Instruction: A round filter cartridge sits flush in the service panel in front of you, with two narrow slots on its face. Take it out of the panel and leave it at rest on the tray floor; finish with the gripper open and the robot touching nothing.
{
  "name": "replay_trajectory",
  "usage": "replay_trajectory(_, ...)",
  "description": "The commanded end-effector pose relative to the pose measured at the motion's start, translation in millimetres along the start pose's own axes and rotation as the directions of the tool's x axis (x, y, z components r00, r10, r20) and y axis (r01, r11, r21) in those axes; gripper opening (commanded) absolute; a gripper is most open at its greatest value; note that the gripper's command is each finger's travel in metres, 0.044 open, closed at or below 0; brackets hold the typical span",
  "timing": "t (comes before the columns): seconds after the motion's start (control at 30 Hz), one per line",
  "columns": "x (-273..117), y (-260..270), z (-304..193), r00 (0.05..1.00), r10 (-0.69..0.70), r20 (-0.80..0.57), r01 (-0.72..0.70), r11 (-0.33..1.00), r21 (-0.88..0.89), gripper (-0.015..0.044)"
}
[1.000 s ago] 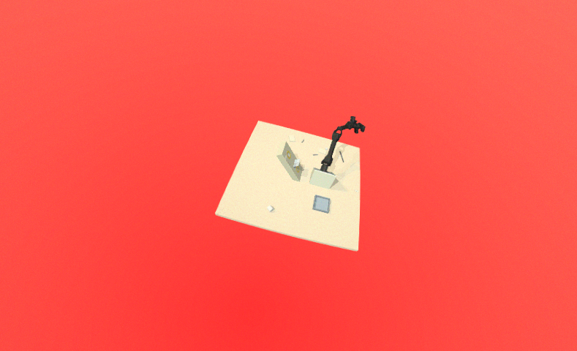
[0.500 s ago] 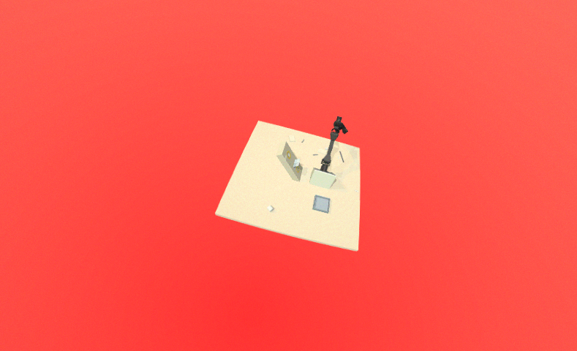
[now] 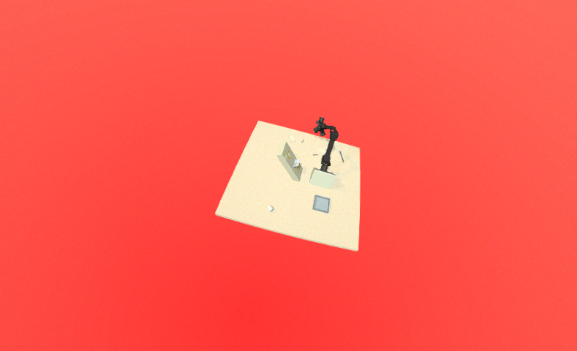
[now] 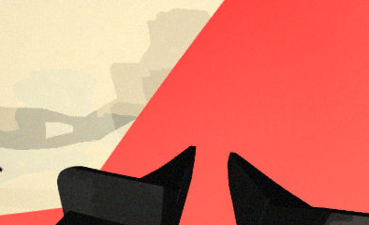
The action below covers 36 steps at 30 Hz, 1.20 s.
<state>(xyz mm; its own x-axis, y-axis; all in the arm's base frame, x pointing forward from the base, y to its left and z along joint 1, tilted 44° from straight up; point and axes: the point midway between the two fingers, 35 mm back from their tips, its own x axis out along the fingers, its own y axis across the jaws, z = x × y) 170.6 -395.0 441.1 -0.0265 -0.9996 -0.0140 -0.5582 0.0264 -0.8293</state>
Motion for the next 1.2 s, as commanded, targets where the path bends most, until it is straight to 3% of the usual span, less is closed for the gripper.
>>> replay_trajectory(0.0, -30, -7, 55, 0.993, -0.029, 0.117, 0.022, 0.998, 0.058, 0.0113)
replay_trajectory(0.3, -134, -11, 170, 0.91, -0.105, 0.401, 0.039, 0.985, 0.169, 0.0113)
replay_trajectory(0.63, -280, 17, 255, 0.728, -0.158, 0.667, 0.01, 0.975, 0.22, 0.0113)
replay_trajectory(0.87, -389, 57, 280, 0.558, -0.179, 0.81, -0.009, 0.975, 0.222, 0.0113)
replay_trajectory(1.17, -505, 136, 272, 0.328, -0.177, 0.928, 0.004, 0.983, 0.186, 0.0113)
